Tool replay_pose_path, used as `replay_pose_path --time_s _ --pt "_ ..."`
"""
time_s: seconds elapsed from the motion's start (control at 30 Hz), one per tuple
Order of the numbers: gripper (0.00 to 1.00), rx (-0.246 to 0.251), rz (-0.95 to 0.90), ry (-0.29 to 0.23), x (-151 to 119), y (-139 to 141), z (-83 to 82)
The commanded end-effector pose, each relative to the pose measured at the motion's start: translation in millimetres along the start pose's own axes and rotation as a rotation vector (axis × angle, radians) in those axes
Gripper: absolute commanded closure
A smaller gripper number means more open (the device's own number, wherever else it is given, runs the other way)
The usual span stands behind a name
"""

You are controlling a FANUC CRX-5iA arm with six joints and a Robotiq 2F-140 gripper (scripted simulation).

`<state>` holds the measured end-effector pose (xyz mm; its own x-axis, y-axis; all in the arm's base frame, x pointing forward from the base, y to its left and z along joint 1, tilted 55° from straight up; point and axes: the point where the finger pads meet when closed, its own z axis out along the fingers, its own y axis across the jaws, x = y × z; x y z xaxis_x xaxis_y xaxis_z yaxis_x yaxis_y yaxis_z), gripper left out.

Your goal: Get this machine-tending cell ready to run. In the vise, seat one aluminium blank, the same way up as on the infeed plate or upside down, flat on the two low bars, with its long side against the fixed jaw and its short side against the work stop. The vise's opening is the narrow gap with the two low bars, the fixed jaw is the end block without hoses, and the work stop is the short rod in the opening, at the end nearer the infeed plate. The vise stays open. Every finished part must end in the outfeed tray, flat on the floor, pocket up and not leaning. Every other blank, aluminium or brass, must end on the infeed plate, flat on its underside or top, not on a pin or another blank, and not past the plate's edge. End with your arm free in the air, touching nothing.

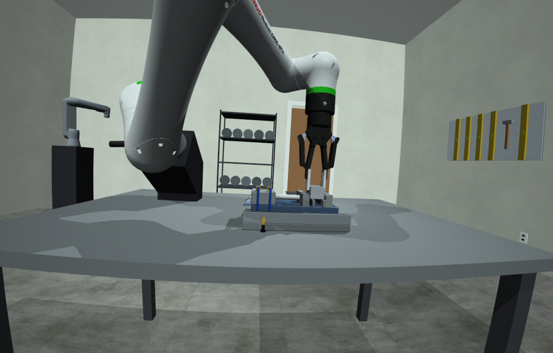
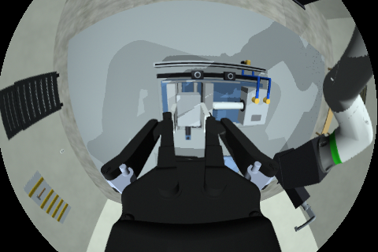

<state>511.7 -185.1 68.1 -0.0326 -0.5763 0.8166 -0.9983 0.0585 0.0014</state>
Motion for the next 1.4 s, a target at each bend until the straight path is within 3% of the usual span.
replay_pose_path --time_s 0.0,0.27,0.3,1.37 --pt "1.00 0.000 0.000 0.000 -0.1 -0.1 -0.2" --pt "1.00 0.000 0.000 0.000 -0.1 -0.1 -0.2" --pt "0.60 0.000 0.000 0.000 -0.1 -0.1 -0.2" --pt "0.60 0.000 0.000 0.000 -0.1 -0.1 -0.2"
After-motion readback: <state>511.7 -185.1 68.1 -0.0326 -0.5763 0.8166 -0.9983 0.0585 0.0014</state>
